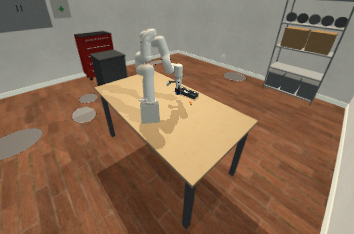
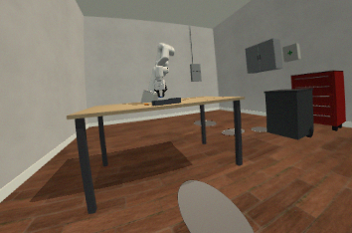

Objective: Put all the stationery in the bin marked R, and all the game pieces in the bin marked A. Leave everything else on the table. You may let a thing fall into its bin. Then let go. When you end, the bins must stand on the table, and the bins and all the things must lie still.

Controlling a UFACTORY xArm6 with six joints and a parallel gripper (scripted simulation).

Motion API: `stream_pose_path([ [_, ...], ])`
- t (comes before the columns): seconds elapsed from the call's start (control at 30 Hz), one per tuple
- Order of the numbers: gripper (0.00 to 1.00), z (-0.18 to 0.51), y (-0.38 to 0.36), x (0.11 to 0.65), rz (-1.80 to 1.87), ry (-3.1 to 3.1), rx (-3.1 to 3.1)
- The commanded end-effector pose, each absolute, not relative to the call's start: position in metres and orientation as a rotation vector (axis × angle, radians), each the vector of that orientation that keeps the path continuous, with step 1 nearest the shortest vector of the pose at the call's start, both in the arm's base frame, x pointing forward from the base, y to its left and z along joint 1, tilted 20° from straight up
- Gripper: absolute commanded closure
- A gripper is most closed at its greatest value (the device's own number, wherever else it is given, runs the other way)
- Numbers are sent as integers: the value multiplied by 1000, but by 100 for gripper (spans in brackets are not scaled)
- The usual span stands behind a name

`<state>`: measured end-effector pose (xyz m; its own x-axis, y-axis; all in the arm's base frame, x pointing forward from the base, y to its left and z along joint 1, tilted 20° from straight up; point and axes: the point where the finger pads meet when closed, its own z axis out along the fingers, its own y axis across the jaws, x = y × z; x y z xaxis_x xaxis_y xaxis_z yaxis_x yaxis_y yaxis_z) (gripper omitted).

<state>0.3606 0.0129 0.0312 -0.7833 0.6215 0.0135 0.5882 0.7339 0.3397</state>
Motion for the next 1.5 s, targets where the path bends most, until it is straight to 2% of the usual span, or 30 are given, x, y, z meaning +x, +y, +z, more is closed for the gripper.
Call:
stream_pose_path([
  [0.0,100,33,13,362,502,2829,990],
  [0.4,100,39,11,360,502,2829,990],
  [0.9,100,61,49,412,502,2829,990],
  [1.47,100,87,93,474,428,2911,195],
])
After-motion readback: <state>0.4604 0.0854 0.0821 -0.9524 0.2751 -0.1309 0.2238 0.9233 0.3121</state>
